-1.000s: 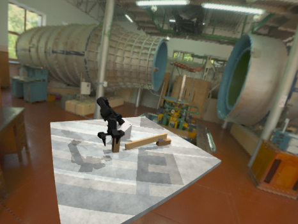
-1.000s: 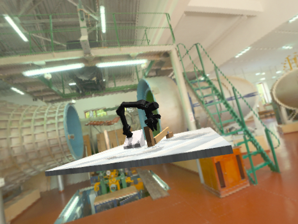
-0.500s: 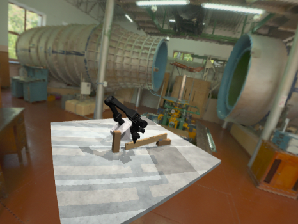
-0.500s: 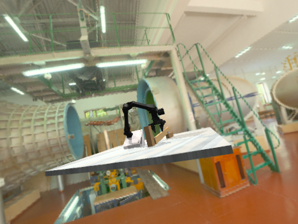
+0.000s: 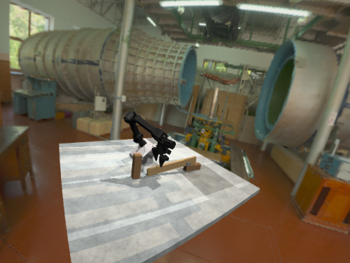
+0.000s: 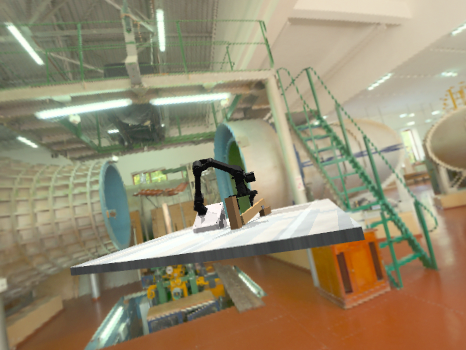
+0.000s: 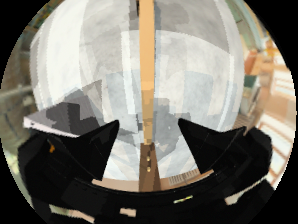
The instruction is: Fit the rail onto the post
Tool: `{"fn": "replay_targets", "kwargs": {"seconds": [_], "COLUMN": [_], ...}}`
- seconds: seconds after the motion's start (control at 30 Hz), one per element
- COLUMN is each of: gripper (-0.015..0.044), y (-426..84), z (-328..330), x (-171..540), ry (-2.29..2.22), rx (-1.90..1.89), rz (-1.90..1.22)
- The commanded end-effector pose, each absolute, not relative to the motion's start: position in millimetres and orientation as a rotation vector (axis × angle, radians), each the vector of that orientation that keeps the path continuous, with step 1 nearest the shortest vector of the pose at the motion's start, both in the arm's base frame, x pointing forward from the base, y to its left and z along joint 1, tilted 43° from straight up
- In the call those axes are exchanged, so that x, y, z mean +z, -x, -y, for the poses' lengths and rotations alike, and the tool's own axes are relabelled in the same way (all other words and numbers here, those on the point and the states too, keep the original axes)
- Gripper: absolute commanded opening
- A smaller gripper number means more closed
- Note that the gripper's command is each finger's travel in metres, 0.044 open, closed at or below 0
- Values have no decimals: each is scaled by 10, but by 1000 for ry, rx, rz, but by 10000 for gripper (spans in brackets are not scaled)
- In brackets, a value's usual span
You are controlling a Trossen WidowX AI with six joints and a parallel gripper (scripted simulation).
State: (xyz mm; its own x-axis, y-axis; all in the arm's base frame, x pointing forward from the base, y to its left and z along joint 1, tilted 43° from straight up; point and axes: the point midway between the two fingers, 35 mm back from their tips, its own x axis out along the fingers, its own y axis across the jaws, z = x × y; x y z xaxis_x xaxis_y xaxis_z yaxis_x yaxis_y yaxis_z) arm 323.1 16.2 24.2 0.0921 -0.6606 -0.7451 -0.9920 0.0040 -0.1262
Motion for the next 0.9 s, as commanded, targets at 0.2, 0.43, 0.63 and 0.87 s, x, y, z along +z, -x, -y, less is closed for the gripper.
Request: {"fn": "replay_targets", "kwargs": {"seconds": [0.2, 0.43, 0.63, 0.87], "gripper": [440, 440, 440, 440], "y": [-3240, -3255, -3264, -3272], "z": [-63, 11, 76, 153], "x": [124, 39, -31, -112], "ry": [1737, 1737, 1737, 1738], "rx": [658, 658, 658, 657], "rz": [-1639, -1639, -1639, -1639]}}
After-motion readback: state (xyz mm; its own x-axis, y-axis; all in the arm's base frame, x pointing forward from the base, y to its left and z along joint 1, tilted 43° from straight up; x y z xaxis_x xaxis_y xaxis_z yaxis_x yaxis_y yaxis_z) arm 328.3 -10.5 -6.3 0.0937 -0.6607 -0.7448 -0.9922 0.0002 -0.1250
